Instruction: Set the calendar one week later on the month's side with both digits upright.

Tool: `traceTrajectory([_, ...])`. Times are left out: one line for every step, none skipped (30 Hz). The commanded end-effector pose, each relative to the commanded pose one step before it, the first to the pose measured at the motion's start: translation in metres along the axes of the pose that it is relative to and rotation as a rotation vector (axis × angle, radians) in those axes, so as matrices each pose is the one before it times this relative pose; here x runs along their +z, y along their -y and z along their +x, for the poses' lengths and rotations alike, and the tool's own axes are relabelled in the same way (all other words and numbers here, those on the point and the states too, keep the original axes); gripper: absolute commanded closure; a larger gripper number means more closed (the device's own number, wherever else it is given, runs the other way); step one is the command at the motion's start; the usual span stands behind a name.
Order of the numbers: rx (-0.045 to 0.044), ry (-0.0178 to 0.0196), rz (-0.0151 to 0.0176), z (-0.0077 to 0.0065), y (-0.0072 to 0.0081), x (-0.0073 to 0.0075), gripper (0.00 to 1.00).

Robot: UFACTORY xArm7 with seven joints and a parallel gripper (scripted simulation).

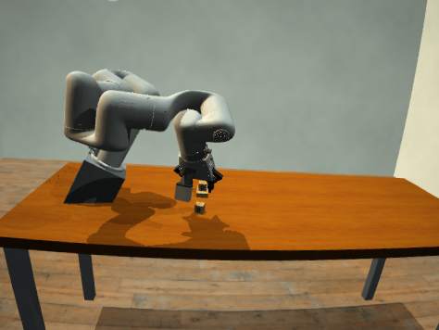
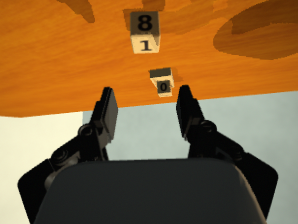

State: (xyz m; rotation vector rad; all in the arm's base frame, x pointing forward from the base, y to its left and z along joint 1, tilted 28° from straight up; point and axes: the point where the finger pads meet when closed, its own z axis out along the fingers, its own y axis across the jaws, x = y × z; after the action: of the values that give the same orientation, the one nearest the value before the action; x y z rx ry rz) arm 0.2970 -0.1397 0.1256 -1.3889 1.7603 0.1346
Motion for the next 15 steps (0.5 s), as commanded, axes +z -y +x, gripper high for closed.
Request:
traceTrajectory([0.00156, -0.10213, -0.00163, -0.00112, 0.00118, -0.00164, 0.31])
traceTrajectory([0.00038, -0.03701, 0.00010, -0.00038, 0.00007, -0.00004, 0.31])
traceTrajectory([-0.00035, -0.03608, 0.00077, -0.00045, -0.00004, 0.00004, 0.31])
traceTrajectory([-0.00099, -0.03299, 0.00126, -0.00049, -0.00015, 0.00012, 0.31])
traceTrajectory([-0.00138, -0.02815, 0.00148, -0.00048, -0.00022, 0.00017, 0.31])
traceTrajectory([-0.00145, -0.02213, 0.00142, -0.00042, -0.00025, 0.00018, 0.31])
traceTrajectory([-0.00122, -0.01557, 0.00113, -0.00032, -0.00022, 0.00015, 0.31])
traceTrajectory([-0.00042, -0.00488, 0.00038, -0.00169, -0.00007, -0.00019, 0.31])
traceTrajectory([0.00000, 0.00000, -0.00001, -0.00142, 0.00000, -0.00022, 0.31])
traceTrajectory([0.00000, 0.00000, 0.00000, -0.00023, 0.00000, -0.00003, 0.31])
traceTrajectory([0.00003, -0.00039, -0.00007, 0.00000, 0.00000, 0.00000, 0.31])
traceTrajectory([0.00000, 0.00000, 0.00000, 0.00000, 0.00000, 0.00000, 0.31])
traceTrajectory([0.00000, 0.00000, 0.00000, 0.00000, 0.00000, 0.00000, 0.31])
traceTrajectory([0.00021, -0.00250, -0.00043, 0.00001, -0.00002, 0.00001, 0.31])
traceTrajectory([0.00051, -0.00608, -0.00102, 0.00001, -0.00005, 0.00003, 0.31])
